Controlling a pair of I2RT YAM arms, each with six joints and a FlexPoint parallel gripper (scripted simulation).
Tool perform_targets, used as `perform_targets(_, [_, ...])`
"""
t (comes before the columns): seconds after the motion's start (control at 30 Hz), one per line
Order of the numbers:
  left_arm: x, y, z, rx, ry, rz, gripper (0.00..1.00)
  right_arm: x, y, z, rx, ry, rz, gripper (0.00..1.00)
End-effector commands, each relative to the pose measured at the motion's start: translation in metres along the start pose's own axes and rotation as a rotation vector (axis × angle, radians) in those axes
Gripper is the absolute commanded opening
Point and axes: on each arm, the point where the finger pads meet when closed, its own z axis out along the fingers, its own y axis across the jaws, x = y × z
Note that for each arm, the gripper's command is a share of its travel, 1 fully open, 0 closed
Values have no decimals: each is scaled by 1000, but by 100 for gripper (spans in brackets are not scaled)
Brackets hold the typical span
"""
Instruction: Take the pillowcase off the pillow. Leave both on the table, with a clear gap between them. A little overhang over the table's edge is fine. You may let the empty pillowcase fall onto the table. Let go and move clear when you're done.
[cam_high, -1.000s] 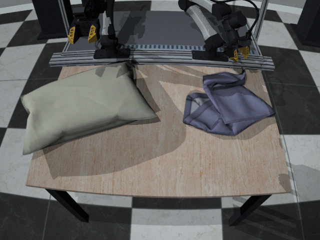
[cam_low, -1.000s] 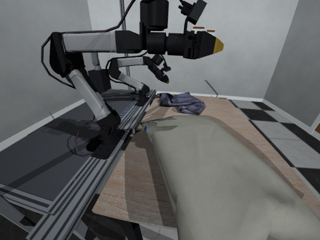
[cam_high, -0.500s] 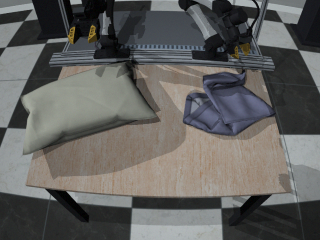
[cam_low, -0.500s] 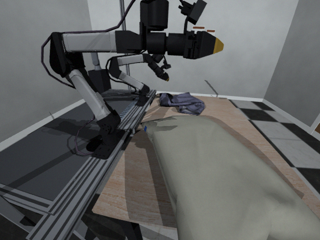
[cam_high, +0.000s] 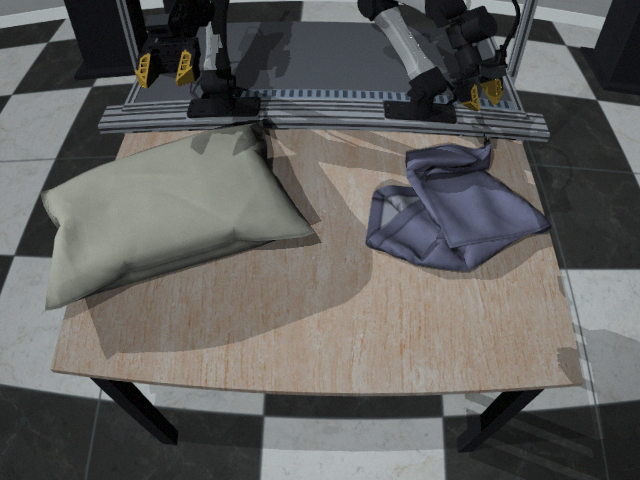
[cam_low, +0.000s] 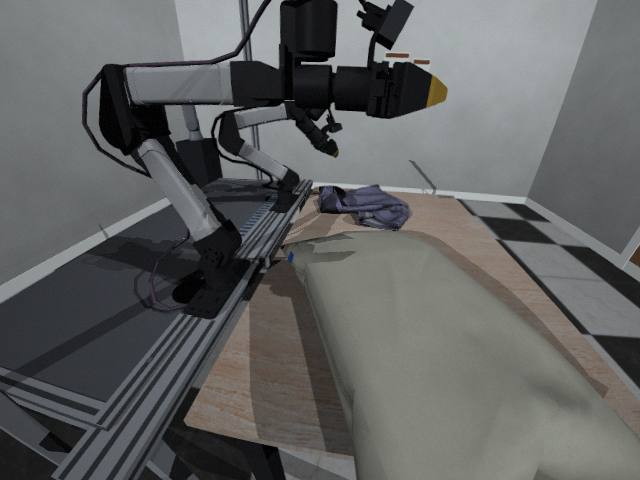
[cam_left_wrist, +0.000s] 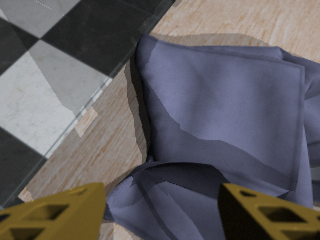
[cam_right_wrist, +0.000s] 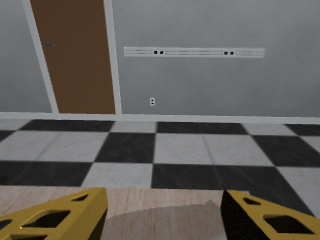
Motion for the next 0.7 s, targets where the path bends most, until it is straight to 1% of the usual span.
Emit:
perform_targets(0.0, [4, 1, 0, 2, 36, -3, 60, -13, 3, -9, -12, -37, -6, 60])
perform_targets(0.03, [-1, 1, -4, 1, 26, -2, 60, -13, 3, -9, -12, -37, -6, 60])
perform_targets(0.23, [-5, 1, -9, 2, 28, -1, 60, -13, 3, -9, -12, -37, -6, 60])
perform_targets(0.27, [-12, -6, -9, 25, 3, 23, 60, -13, 3, -9, -11, -37, -6, 60])
perform_targets(0.33, [-29, -9, -10, 38, -55, 23, 60, -13, 2, -9, -10, -37, -6, 60])
perform_targets(0.37, [-32, -11, -8, 36, -70, 33, 60, -13, 2, -9, -9, -37, -6, 60])
perform_targets(0.43, [-48, -20, -11, 64, -124, 59, 60, -13, 2, -9, -7, -37, -7, 60])
perform_targets(0.5, [-48, -20, -11, 64, -124, 59, 60, -13, 2, -9, -7, -37, -7, 60])
perform_targets(0.53, [-46, -22, -4, 69, -118, 66, 60, -10, 1, -5, -2, -26, -4, 60])
perform_targets(0.6, [-66, -32, -12, 95, -180, 90, 60, -14, 1, -9, -4, -37, -7, 60])
perform_targets(0.67, [-76, -43, -13, 129, -214, 113, 60, -14, 0, -9, 0, -37, -7, 60])
